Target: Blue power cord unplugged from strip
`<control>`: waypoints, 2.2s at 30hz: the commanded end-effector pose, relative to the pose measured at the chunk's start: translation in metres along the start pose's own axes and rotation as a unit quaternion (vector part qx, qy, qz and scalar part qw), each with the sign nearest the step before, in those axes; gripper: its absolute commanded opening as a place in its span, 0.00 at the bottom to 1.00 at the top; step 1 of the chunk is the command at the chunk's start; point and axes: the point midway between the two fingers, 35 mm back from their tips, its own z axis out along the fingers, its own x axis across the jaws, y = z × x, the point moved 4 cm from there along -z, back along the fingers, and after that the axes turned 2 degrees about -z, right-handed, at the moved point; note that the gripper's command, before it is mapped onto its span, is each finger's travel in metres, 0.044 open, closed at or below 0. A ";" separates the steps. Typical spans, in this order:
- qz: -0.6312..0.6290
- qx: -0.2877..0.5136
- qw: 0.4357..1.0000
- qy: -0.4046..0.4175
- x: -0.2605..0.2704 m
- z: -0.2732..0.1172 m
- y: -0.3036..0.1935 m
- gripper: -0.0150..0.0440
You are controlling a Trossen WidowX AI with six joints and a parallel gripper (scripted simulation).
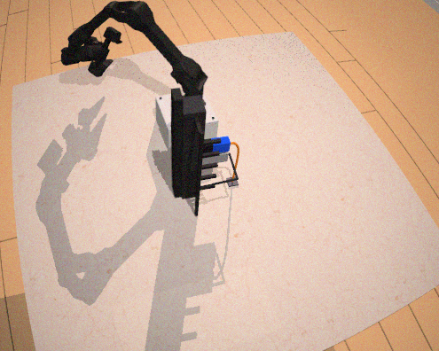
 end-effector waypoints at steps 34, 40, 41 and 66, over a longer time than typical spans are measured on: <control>-0.216 -0.345 0.812 0.418 0.047 -0.348 -0.157 0.53; -0.276 -0.395 0.733 0.480 0.034 -0.392 -0.214 0.53; -0.286 -0.403 0.719 0.489 0.031 -0.399 -0.224 0.53; -0.503 -0.539 0.272 0.619 -0.108 -0.464 -0.474 0.53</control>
